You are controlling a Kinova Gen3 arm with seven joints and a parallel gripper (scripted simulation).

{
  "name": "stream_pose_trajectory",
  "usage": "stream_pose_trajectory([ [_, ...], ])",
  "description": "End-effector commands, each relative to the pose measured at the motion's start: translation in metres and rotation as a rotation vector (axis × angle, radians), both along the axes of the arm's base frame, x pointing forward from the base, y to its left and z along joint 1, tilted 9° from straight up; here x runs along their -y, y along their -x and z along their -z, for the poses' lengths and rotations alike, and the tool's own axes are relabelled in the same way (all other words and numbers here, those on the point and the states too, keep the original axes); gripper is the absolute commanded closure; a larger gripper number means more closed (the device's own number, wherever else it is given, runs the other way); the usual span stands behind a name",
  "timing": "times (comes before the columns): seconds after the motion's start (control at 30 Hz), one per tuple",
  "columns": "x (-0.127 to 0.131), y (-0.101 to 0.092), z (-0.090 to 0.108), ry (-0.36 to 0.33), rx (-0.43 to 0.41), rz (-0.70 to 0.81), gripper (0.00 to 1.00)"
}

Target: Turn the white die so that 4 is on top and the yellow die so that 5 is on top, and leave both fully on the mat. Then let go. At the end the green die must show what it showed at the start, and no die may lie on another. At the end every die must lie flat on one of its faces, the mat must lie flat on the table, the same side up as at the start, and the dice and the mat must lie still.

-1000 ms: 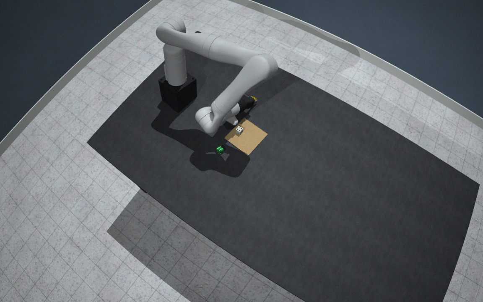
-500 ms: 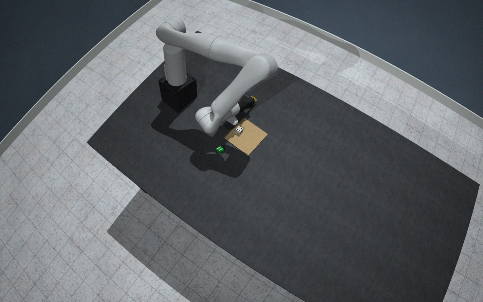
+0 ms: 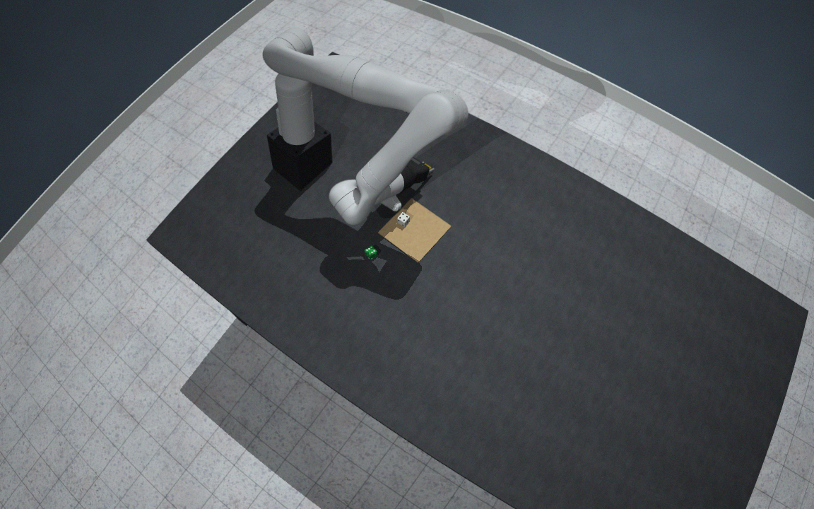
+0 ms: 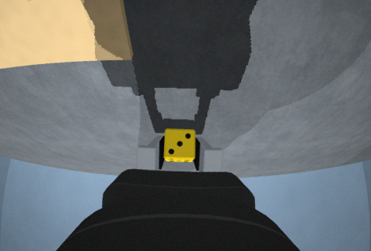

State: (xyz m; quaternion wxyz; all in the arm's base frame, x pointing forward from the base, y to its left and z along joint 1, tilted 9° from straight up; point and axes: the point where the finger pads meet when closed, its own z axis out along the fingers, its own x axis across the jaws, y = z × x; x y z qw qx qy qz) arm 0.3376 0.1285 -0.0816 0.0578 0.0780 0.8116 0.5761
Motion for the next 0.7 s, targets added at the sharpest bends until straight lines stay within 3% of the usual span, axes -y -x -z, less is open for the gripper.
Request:
stream_pose_trajectory([
  [0.0, 0.0001, -0.0005, -0.0006, 0.0, 0.001, 0.0, 0.33],
  [0.13, 0.0001, -0.0005, -0.0006, 0.0, 0.001, 0.0, 0.33],
  [0.27, 0.0001, -0.0005, -0.0006, 0.0, 0.001, 0.0, 0.21],
  [0.67, 0.0001, -0.0005, -0.0006, 0.0, 0.001, 0.0, 0.21],
])
